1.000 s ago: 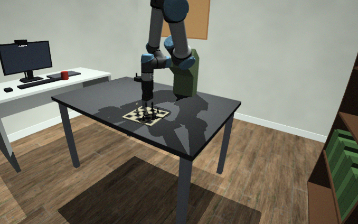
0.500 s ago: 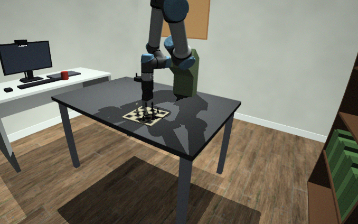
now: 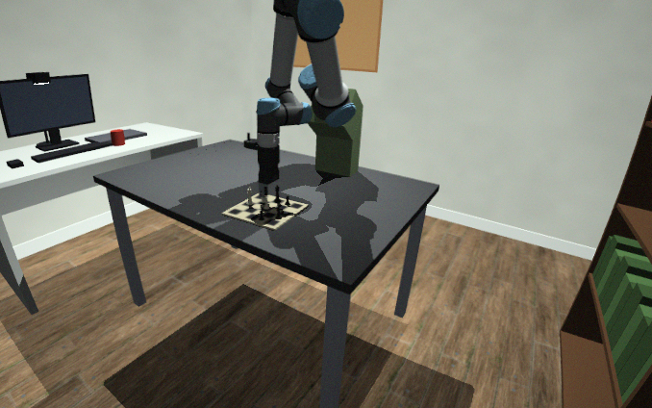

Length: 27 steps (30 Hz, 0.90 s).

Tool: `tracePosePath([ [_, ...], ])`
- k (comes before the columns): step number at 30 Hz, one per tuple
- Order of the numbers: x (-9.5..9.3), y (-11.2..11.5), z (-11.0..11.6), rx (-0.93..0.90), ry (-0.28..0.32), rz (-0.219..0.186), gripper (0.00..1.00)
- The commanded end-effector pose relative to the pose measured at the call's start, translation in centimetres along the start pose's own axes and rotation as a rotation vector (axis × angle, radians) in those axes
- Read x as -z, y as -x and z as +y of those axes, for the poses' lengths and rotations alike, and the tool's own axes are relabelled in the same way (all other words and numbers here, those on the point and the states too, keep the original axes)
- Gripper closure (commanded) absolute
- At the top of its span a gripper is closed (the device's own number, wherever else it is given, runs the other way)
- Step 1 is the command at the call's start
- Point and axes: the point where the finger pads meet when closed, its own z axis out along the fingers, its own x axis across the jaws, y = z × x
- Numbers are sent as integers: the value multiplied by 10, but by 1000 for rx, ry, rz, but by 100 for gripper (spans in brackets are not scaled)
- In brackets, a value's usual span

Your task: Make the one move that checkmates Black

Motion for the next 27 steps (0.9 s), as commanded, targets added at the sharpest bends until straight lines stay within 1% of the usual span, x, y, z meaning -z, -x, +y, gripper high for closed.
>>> tracePosePath([
  [1,-1,0,0,0,0,-1,100],
  [27,-4,0,0,0,0,-1,100],
])
